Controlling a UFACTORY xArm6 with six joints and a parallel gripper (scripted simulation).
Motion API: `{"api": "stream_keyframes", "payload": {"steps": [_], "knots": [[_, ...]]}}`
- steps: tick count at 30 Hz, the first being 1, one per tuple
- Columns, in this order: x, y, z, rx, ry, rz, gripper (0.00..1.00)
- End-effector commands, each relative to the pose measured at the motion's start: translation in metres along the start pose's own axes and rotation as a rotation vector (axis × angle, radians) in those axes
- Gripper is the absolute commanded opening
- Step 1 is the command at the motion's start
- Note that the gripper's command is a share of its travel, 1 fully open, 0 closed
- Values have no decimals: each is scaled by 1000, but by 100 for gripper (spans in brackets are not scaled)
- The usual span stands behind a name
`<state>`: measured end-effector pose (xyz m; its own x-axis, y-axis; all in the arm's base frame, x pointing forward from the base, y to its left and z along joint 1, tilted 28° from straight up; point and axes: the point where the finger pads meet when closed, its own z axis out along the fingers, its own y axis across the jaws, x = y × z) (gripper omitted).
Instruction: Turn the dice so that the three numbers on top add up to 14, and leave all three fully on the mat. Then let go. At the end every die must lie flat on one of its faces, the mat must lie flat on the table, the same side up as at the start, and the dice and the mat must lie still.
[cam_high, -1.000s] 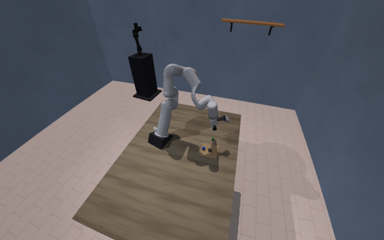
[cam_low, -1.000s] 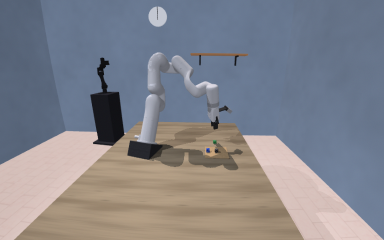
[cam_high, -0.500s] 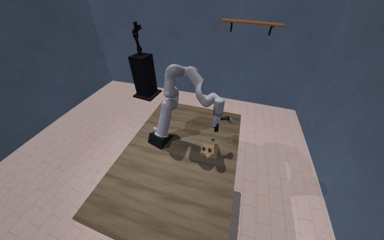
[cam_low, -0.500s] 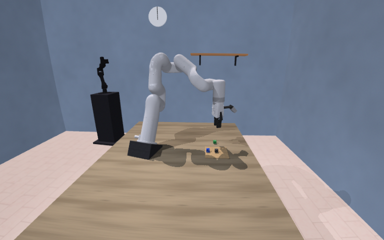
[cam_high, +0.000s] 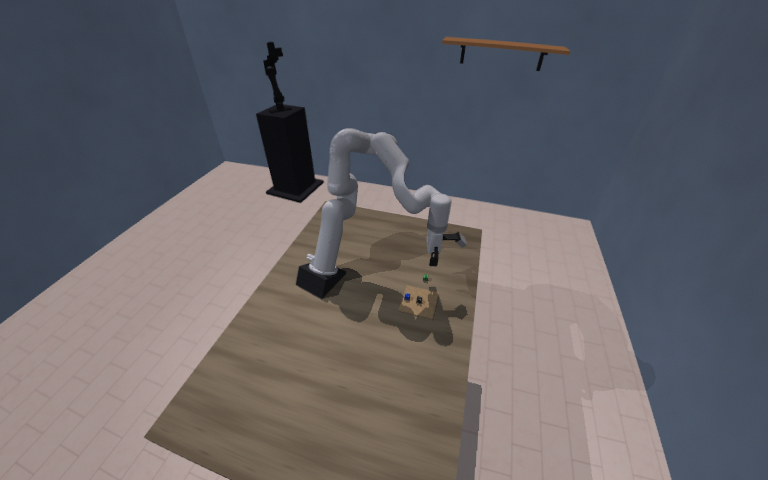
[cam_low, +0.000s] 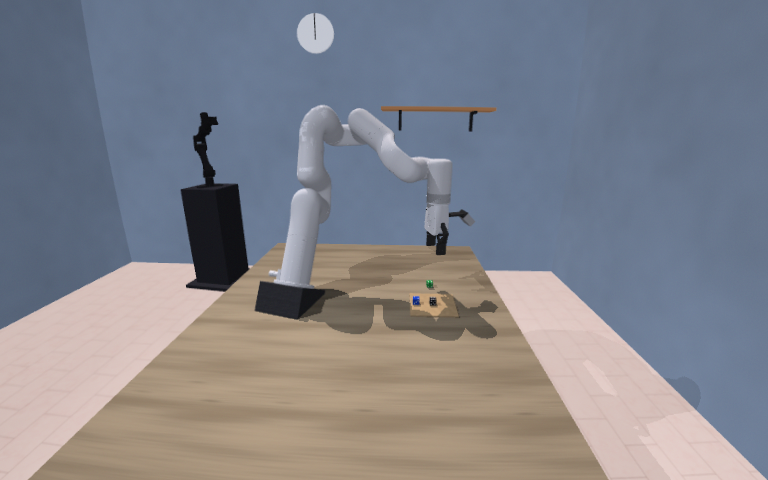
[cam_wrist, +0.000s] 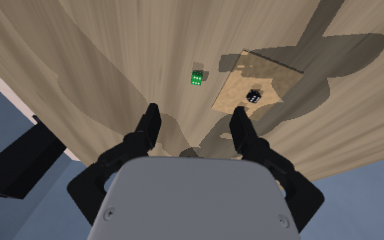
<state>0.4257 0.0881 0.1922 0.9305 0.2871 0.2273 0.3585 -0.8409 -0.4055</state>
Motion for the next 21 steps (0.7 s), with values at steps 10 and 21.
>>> {"api": "stream_keyframes", "payload": {"steps": [10, 21], "knots": [[1, 0, 1, -2, 3, -183, 100], [-1, 0, 5, -1, 4, -456, 100]]}}
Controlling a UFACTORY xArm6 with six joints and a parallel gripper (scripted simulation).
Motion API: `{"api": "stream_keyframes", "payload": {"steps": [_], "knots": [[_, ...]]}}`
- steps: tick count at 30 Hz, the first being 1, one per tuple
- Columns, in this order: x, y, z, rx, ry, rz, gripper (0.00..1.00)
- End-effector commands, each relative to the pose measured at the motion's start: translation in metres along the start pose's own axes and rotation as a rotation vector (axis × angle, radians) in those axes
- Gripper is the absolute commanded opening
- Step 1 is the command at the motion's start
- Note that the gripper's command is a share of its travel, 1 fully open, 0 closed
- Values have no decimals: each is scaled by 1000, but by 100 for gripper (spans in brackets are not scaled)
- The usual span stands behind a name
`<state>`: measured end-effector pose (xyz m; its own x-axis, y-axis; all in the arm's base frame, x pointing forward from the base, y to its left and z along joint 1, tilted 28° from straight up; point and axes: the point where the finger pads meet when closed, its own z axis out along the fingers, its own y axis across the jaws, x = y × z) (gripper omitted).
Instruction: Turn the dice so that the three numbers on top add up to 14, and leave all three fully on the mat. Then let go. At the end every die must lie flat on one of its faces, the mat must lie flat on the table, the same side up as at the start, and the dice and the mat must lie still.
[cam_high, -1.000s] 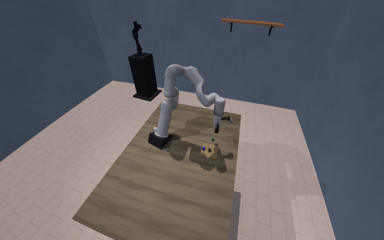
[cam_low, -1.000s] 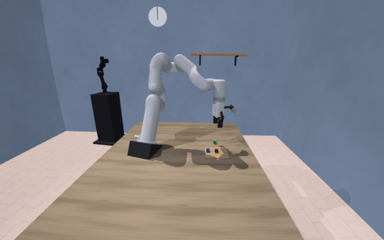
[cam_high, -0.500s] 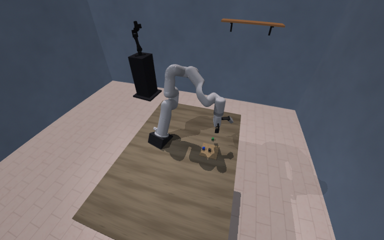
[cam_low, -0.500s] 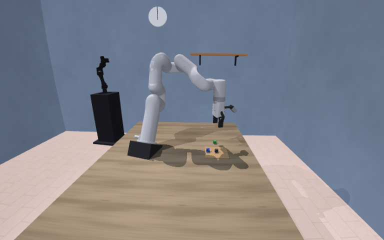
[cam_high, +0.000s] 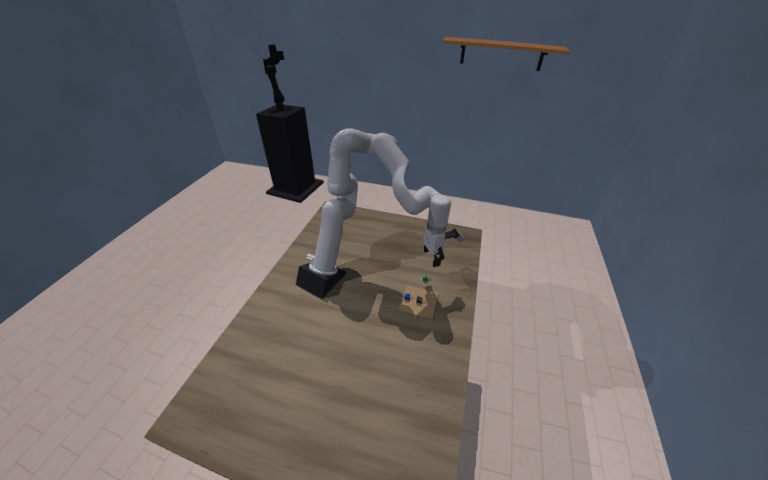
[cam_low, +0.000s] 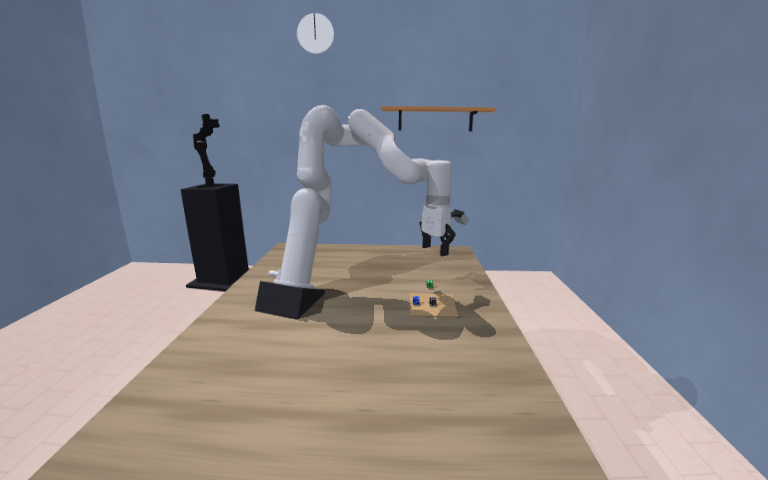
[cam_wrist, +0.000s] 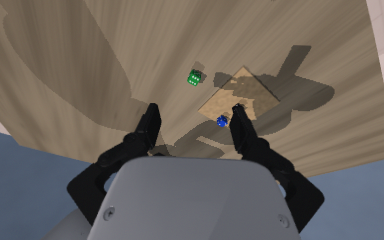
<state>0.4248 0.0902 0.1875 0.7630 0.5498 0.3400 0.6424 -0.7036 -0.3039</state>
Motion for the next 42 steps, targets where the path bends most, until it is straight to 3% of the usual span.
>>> {"api": "stream_keyframes", "payload": {"steps": [1, 42], "knots": [[1, 0, 1, 3, 12, -175, 100], [-4, -2, 15, -3, 14, -1147, 100]]}}
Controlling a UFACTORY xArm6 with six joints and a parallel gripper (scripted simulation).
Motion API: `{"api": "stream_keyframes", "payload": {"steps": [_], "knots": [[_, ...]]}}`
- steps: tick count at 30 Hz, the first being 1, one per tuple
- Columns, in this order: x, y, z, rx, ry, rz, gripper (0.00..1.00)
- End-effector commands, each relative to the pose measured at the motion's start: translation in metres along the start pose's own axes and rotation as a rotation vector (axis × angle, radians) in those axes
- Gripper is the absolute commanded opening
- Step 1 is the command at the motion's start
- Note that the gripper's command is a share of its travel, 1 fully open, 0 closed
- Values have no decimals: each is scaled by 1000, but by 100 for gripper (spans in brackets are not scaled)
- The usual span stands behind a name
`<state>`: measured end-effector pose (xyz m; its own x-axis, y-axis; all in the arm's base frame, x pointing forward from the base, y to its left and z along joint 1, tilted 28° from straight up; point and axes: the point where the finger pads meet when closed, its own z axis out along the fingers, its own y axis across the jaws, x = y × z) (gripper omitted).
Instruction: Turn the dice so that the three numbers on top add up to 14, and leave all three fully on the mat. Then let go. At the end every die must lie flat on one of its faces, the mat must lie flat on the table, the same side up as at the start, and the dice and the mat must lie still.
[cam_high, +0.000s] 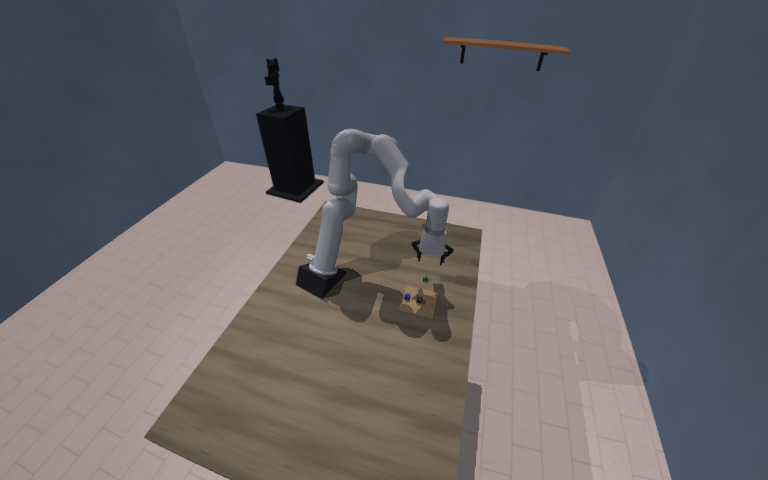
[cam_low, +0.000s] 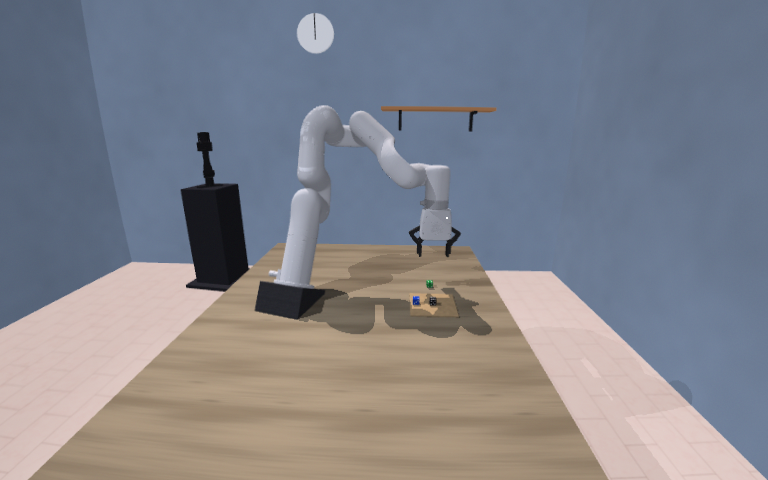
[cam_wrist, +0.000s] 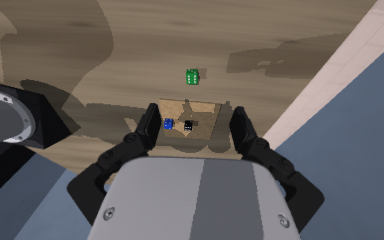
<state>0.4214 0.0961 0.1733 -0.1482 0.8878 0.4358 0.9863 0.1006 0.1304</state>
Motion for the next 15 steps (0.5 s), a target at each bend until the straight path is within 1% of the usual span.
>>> {"api": "stream_keyframes", "payload": {"steps": [1, 9, 10, 14, 15], "knots": [[0, 0, 1, -9, 11, -175, 100], [0, -1, 4, -10, 10, -371, 100], [0, -1, 4, -10, 10, -374, 100], [0, -1, 6, -11, 9, -498, 100], [0, -1, 6, -11, 9, -498, 100]]}}
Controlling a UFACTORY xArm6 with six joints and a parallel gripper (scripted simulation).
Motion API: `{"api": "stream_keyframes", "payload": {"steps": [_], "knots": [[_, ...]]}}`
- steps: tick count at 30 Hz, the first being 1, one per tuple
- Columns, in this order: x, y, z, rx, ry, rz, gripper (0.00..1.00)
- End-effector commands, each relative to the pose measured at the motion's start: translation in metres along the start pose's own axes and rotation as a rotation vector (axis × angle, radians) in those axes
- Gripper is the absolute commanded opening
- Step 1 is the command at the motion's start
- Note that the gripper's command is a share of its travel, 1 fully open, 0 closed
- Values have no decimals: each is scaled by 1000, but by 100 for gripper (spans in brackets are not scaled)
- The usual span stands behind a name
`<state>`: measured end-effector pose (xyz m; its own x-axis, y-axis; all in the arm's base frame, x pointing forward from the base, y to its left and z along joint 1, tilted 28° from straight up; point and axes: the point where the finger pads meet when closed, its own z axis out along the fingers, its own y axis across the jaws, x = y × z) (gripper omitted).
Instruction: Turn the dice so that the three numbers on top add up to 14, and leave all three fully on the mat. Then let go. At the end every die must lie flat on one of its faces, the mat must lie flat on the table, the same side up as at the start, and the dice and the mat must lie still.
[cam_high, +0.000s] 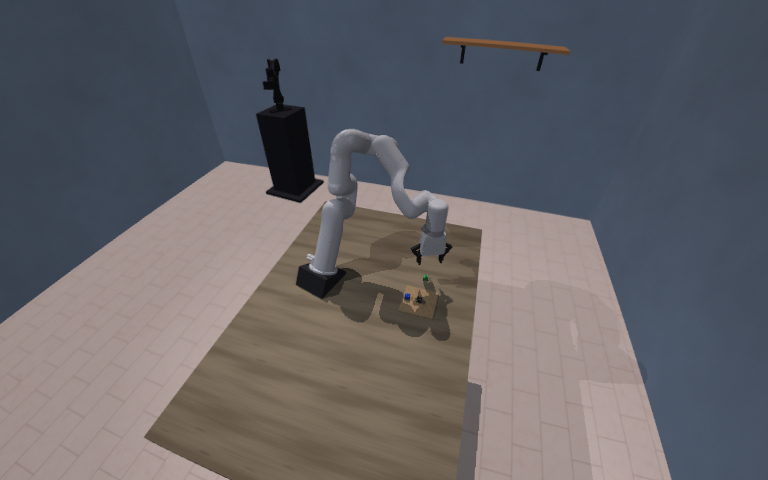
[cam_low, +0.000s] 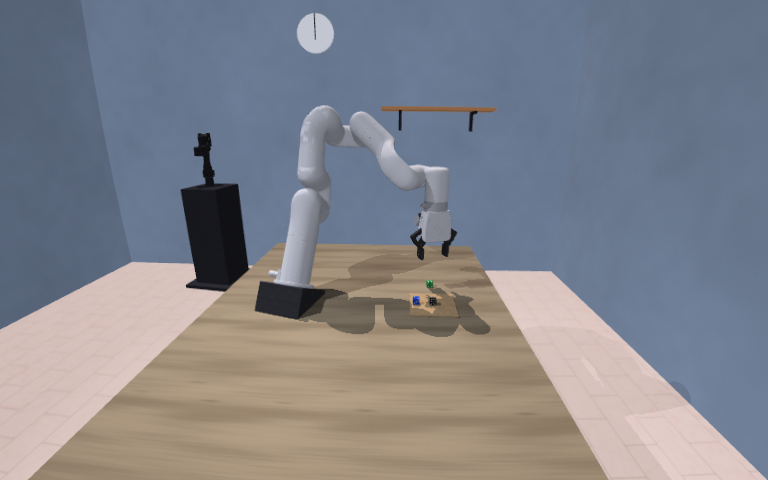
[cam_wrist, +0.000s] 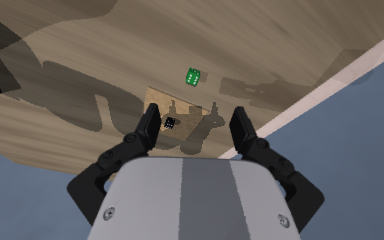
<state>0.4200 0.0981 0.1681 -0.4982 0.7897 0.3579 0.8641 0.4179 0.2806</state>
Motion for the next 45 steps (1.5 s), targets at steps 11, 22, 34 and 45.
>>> {"api": "stream_keyframes", "payload": {"steps": [11, 22, 34, 45], "knots": [[0, -1, 4, -13, 5, -395, 100], [0, -2, 8, -14, 3, -676, 100], [1, -4, 12, -13, 1, -964, 100], [1, -6, 16, -13, -1, -1240, 100]]}}
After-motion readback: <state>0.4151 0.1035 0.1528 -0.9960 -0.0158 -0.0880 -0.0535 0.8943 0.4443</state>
